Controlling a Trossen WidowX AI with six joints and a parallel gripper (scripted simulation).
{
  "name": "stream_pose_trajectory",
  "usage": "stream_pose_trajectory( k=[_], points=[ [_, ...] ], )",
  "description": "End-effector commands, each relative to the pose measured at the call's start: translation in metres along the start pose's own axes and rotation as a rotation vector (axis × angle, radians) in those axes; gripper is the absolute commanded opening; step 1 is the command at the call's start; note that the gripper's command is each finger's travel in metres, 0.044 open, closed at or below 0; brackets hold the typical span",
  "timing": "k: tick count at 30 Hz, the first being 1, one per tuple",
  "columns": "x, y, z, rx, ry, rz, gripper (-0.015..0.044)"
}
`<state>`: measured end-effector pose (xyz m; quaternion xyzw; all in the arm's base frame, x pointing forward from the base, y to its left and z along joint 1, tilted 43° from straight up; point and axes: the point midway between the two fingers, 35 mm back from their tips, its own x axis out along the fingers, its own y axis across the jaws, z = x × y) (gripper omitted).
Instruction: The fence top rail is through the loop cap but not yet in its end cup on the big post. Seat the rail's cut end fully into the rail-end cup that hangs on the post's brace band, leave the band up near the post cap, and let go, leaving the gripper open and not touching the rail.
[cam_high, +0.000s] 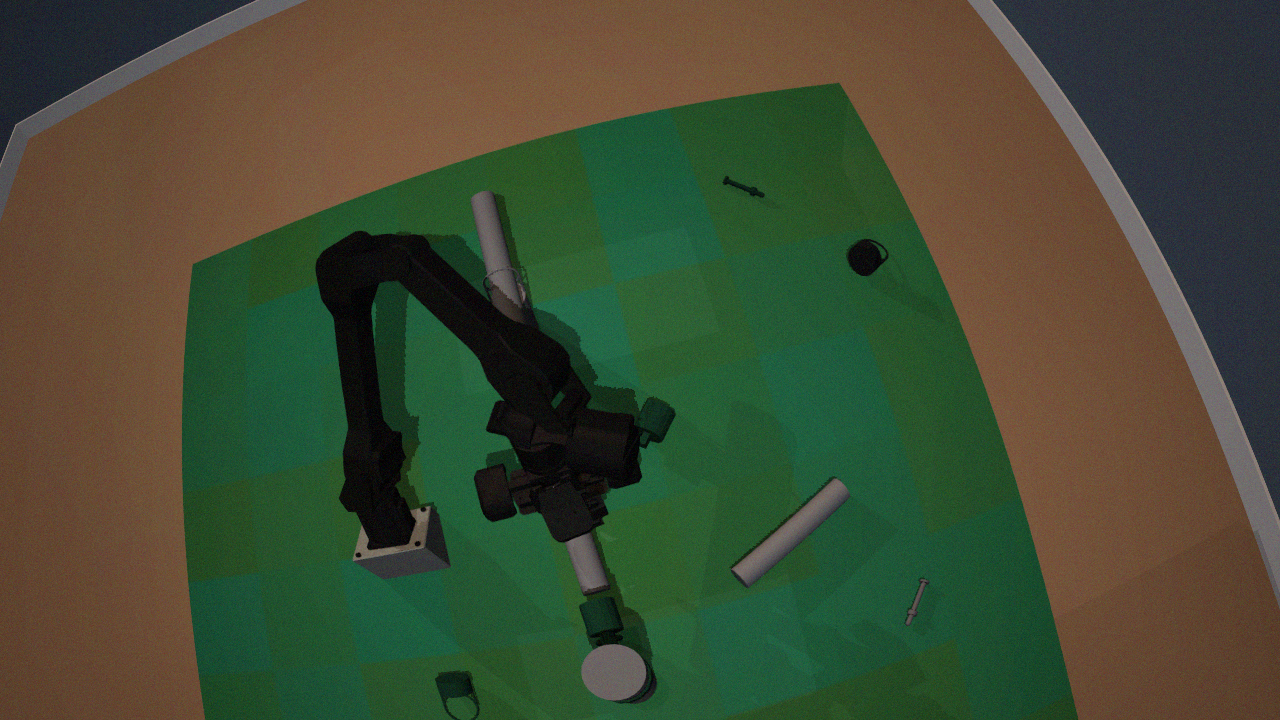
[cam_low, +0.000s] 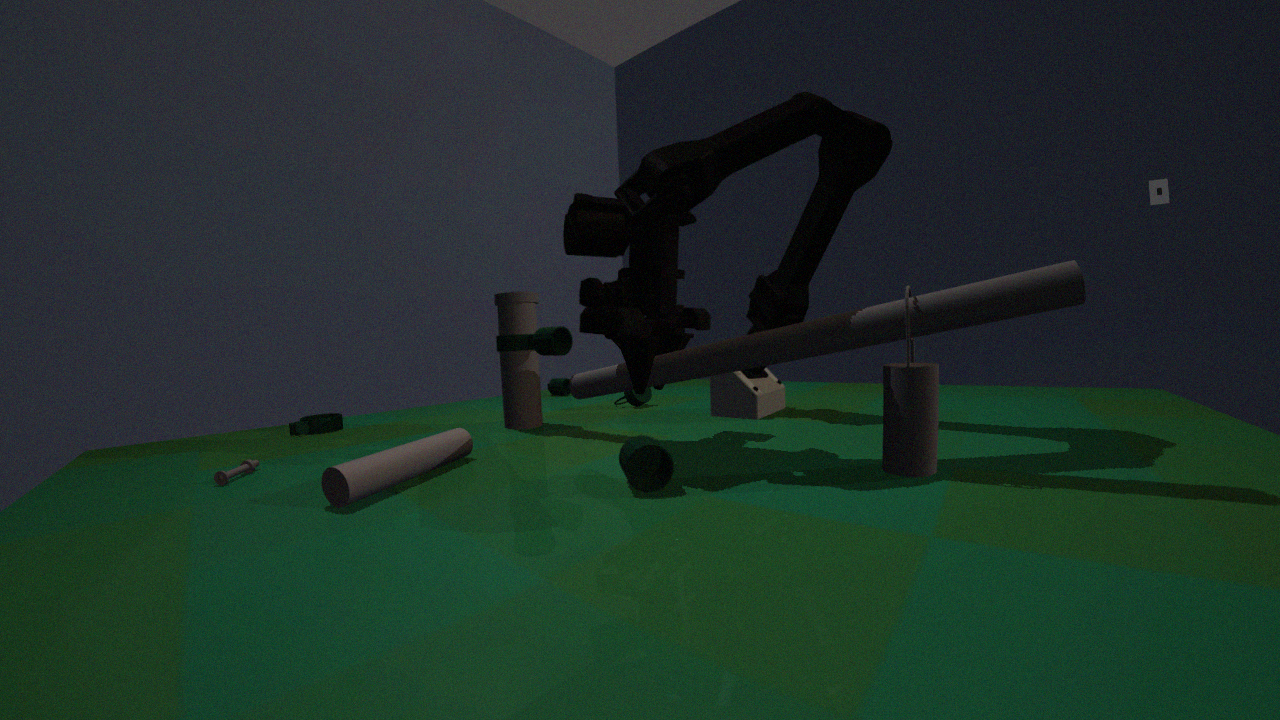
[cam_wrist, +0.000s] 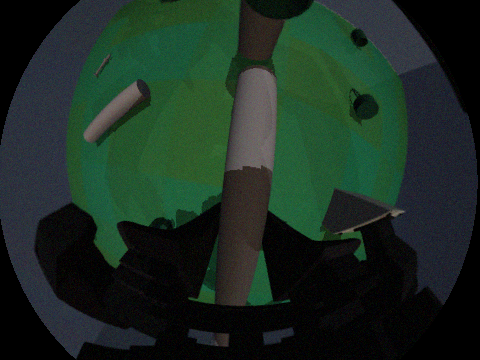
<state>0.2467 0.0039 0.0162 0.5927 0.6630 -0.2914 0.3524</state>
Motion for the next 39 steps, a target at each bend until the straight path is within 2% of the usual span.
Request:
stream_pose_trajectory(
  k=[1,5,18,39],
  points=[
    [-0.029,0.003,0.009,-0.005,-0.098,0.017,0.0000],
    [-0.046,0.000,0.013,-0.001,-0.156,0.014,0.0000],
    [-0.039,0.000,0.010,0.002,-0.132,0.011,0.0000],
    [-0.049,0.004,0.015,0.002,-0.132,0.011,0.0000]
  ],
)
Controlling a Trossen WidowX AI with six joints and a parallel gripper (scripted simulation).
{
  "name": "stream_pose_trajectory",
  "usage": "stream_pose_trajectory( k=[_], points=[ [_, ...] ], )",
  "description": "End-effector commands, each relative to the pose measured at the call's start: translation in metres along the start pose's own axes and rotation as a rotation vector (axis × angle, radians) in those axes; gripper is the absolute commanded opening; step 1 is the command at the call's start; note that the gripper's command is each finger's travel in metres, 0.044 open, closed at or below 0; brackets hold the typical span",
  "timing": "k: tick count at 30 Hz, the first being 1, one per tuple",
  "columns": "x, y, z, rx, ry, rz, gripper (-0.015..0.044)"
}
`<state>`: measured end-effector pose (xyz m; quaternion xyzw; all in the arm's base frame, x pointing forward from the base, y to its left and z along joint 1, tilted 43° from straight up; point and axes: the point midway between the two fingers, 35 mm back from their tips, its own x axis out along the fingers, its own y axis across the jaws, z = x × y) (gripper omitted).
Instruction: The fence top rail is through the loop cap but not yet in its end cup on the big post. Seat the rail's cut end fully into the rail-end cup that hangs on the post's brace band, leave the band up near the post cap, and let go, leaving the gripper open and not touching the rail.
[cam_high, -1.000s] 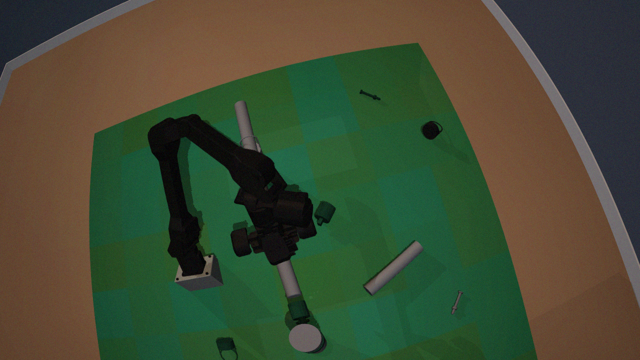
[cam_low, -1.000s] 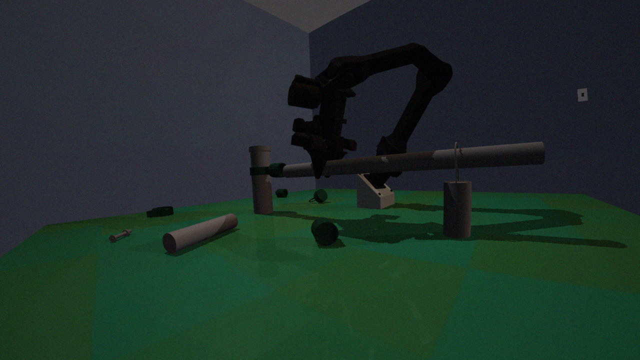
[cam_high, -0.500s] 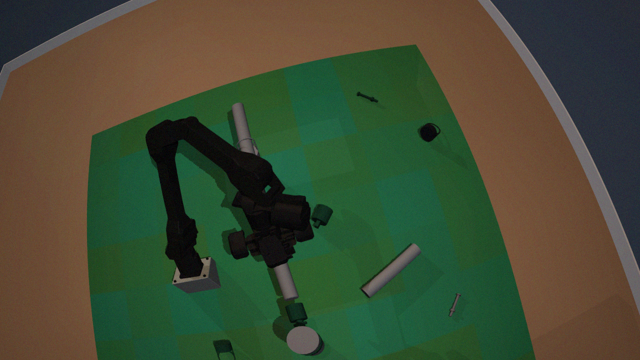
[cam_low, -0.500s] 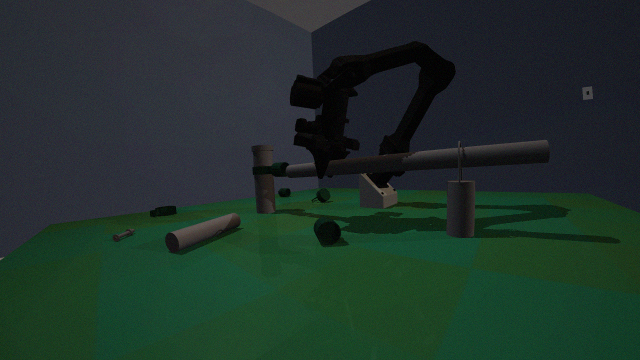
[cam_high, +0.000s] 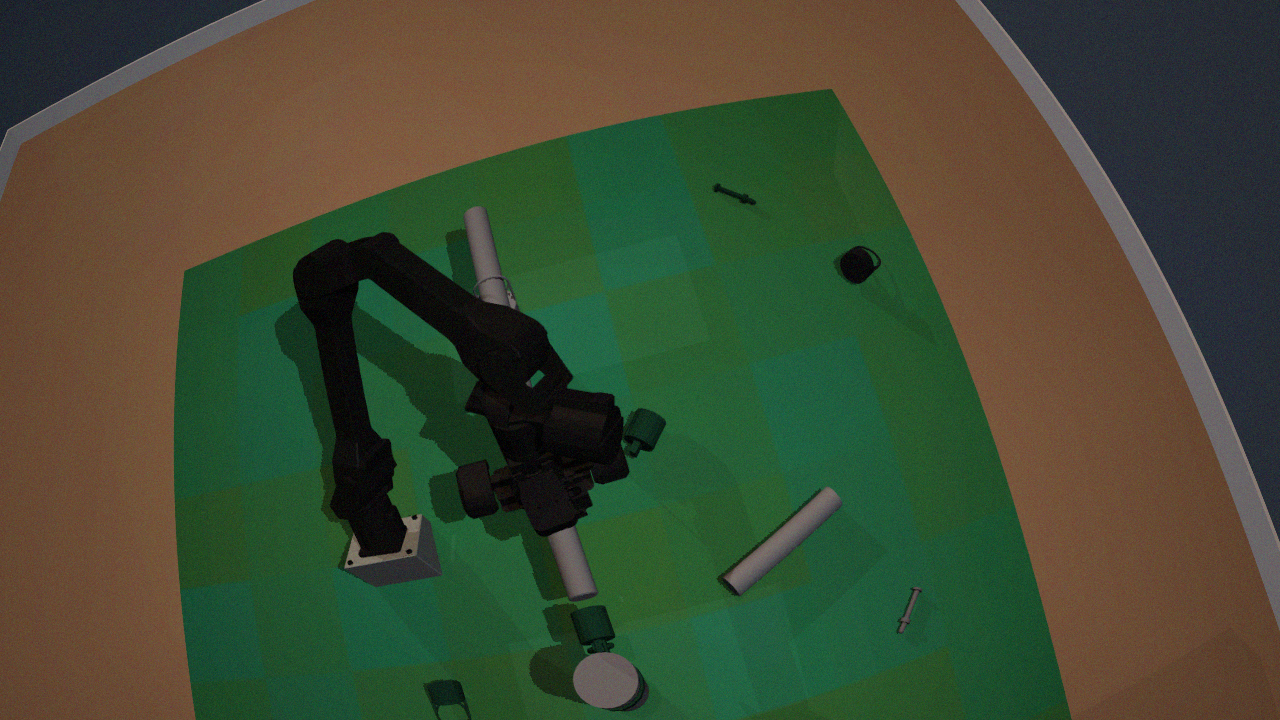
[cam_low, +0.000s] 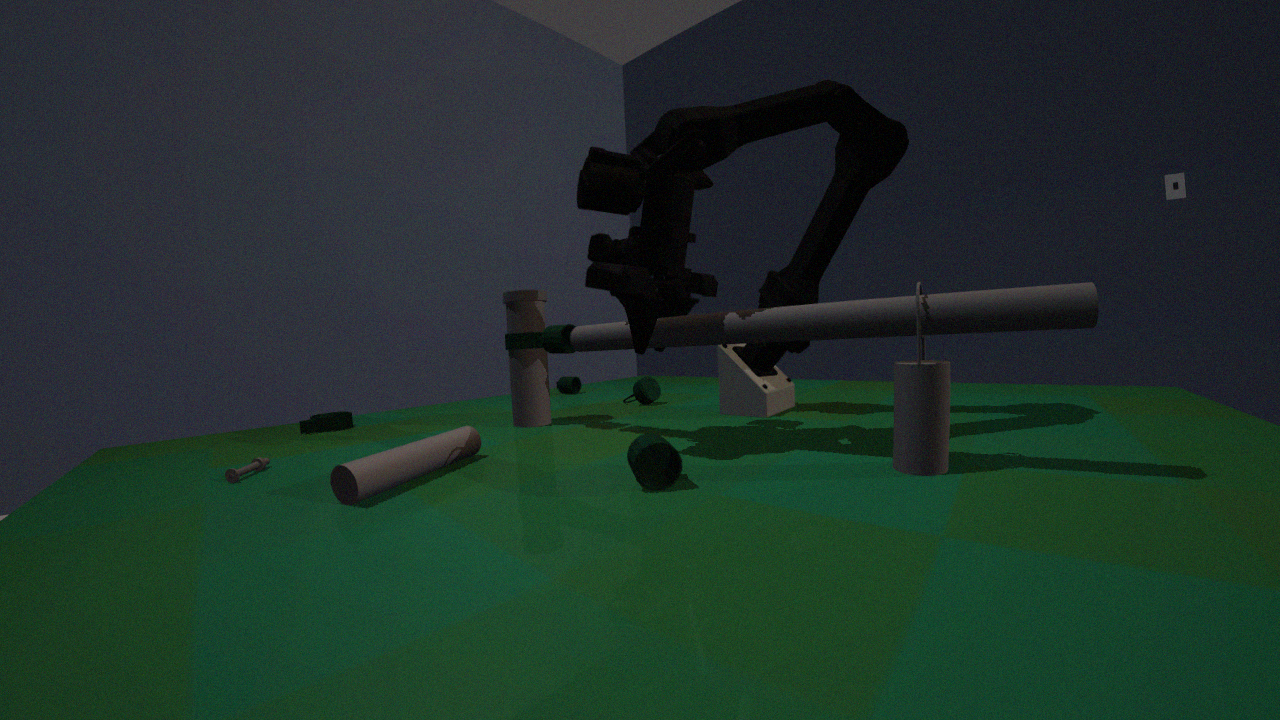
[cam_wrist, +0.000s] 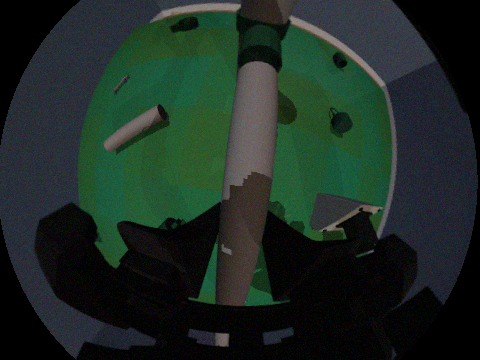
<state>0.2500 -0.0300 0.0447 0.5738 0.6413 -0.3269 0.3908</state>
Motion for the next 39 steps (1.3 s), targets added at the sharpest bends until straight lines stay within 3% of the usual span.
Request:
stream_pose_trajectory(
  k=[1,39],
  points=[
    [-0.006,0.004,0.005,0.002,-0.013,0.013,0.0000],
    [0.005,0.000,0.019,0.002,0.013,-0.006,0.0000]
  ],
)
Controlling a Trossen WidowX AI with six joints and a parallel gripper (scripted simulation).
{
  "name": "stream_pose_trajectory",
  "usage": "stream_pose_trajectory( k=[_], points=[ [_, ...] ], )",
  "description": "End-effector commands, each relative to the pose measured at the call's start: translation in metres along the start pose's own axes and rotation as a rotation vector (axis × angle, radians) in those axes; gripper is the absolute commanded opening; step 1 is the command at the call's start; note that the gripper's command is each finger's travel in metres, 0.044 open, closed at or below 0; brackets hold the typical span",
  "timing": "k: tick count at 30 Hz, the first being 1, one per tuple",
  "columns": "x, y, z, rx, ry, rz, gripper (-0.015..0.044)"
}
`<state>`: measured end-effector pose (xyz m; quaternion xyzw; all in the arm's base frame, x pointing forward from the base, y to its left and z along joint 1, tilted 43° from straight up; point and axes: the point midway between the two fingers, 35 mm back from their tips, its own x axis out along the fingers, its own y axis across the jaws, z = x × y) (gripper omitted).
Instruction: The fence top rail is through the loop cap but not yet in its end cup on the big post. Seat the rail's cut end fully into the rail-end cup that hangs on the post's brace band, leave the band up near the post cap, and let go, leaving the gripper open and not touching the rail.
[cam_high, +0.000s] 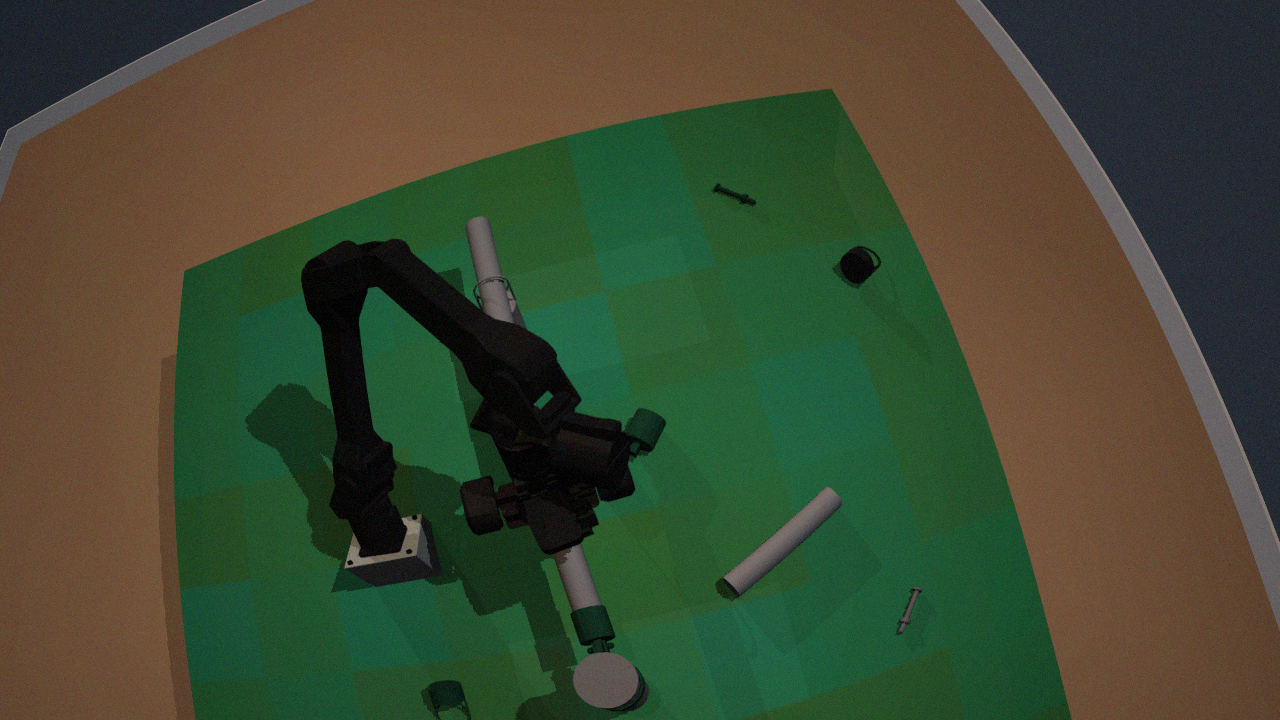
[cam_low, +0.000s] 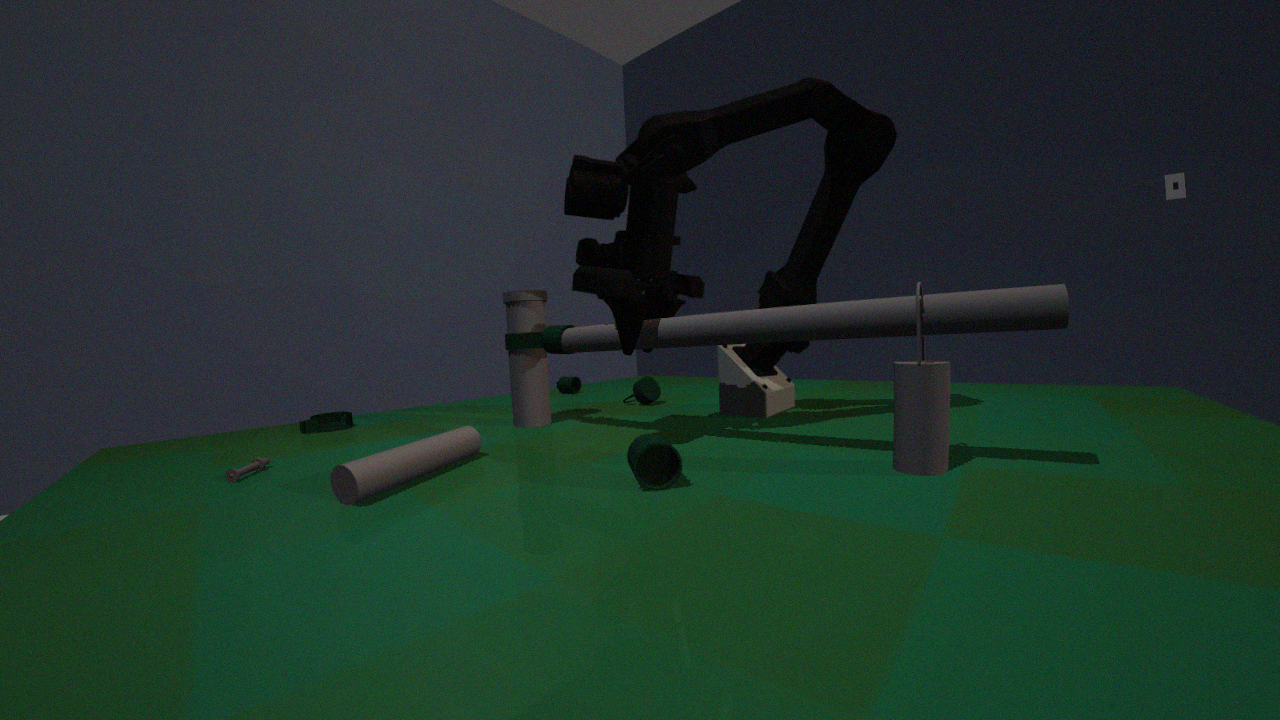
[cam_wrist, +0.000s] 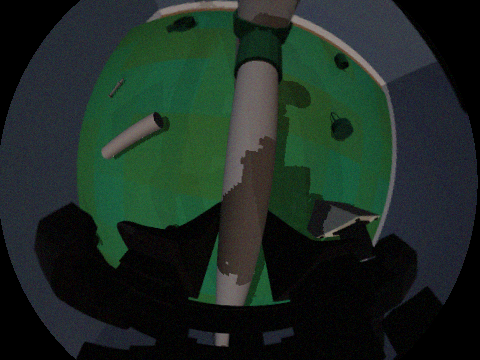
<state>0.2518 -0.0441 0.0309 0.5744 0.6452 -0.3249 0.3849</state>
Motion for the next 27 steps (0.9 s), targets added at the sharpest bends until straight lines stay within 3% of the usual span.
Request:
stream_pose_trajectory(
  k=[1,27],
  points=[
    [-0.0002,0.0000,0.0001,0.000,0.000,0.000,0.0000],
    [-0.0036,-0.0007,0.0043,0.002,-0.013,0.000,0.0000]
  ],
)
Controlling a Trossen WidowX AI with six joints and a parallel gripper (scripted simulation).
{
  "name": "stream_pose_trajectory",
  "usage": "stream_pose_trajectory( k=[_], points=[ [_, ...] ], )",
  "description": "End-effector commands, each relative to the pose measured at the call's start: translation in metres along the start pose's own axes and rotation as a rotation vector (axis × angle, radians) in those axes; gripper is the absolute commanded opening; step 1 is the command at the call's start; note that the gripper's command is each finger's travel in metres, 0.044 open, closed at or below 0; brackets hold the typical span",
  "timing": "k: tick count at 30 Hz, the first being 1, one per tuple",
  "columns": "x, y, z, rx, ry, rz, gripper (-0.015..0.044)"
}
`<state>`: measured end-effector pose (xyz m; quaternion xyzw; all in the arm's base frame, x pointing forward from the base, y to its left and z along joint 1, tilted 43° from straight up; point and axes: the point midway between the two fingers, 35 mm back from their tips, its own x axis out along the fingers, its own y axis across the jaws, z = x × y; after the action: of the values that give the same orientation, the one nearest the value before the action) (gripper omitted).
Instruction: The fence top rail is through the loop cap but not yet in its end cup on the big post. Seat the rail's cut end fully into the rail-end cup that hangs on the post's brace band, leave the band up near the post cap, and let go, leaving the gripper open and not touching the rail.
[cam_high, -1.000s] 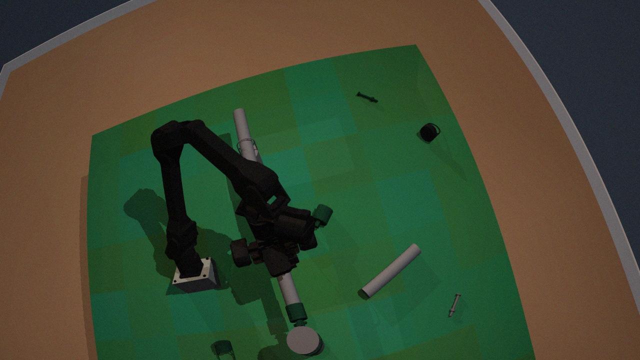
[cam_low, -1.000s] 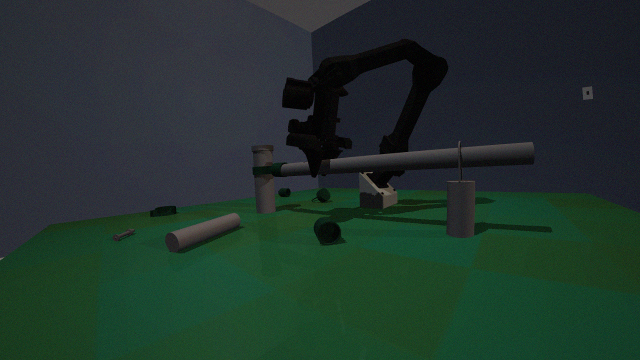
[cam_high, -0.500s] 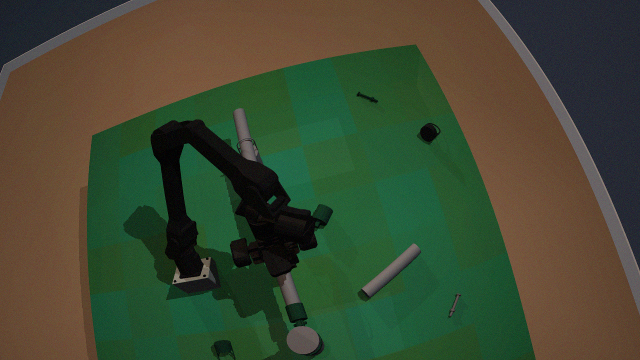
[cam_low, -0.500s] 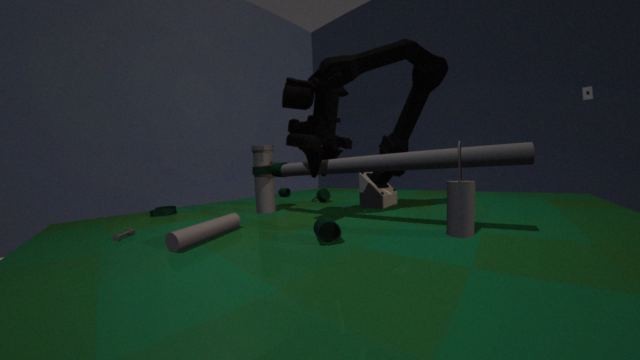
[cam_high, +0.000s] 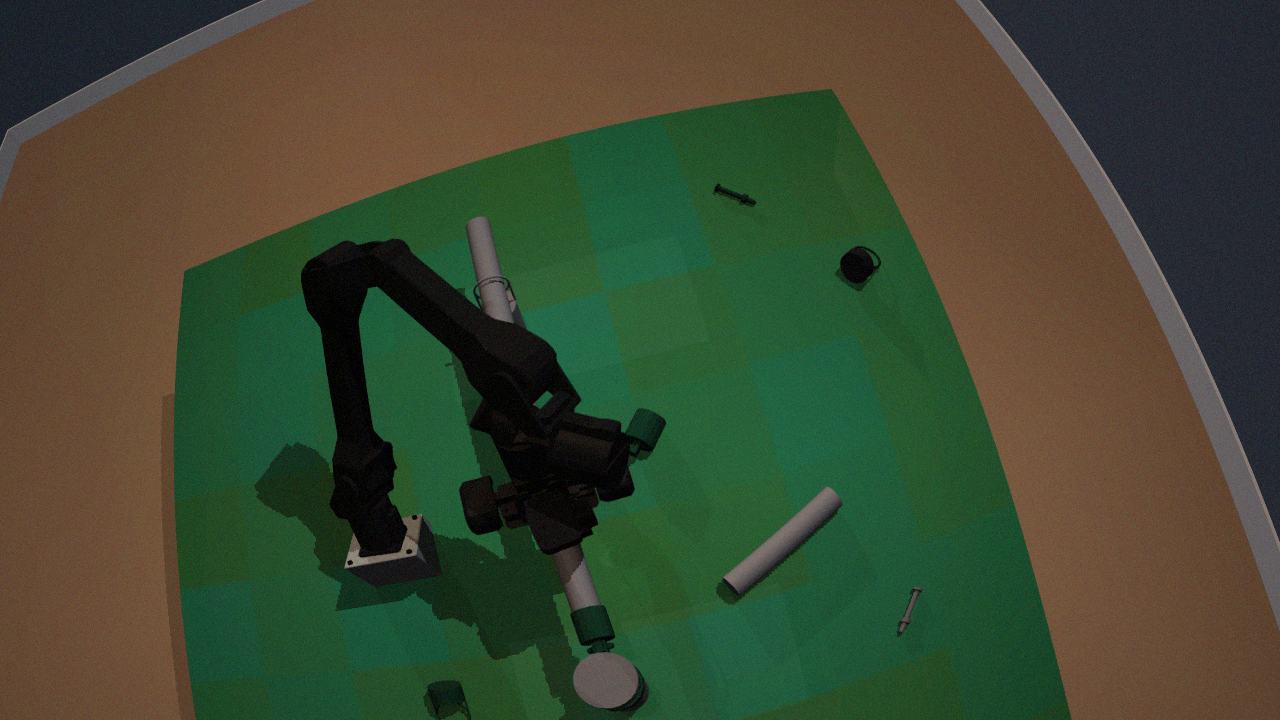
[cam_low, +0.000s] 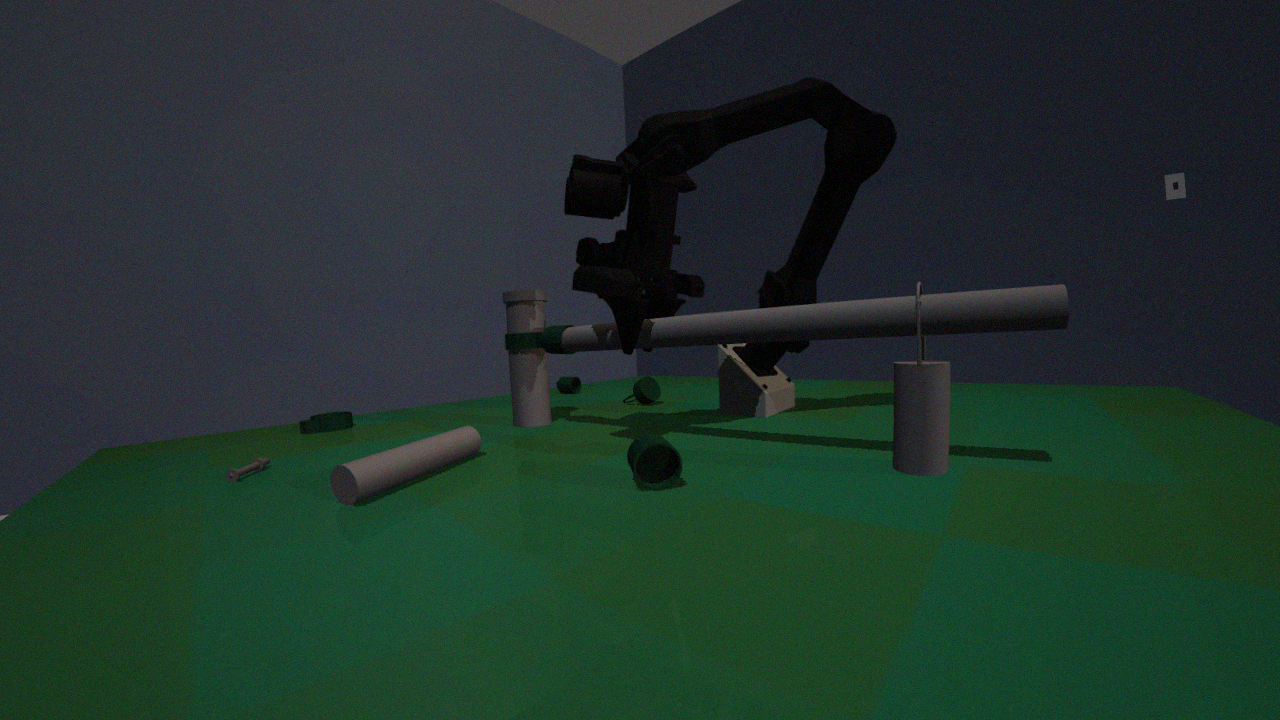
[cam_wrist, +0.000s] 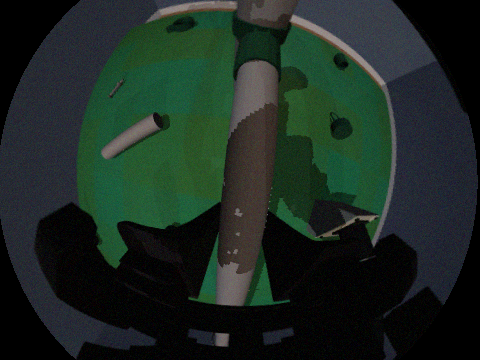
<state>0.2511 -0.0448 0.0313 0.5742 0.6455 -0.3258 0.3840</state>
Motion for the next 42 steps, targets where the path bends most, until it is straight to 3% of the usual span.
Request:
stream_pose_trajectory(
  k=[1,42],
  points=[
    [-0.0030,0.0001,0.0041,0.000,-0.013,0.002,0.0000],
    [-0.0010,0.0004,0.0049,-0.002,0.002,-0.003,0.0000]
  ],
)
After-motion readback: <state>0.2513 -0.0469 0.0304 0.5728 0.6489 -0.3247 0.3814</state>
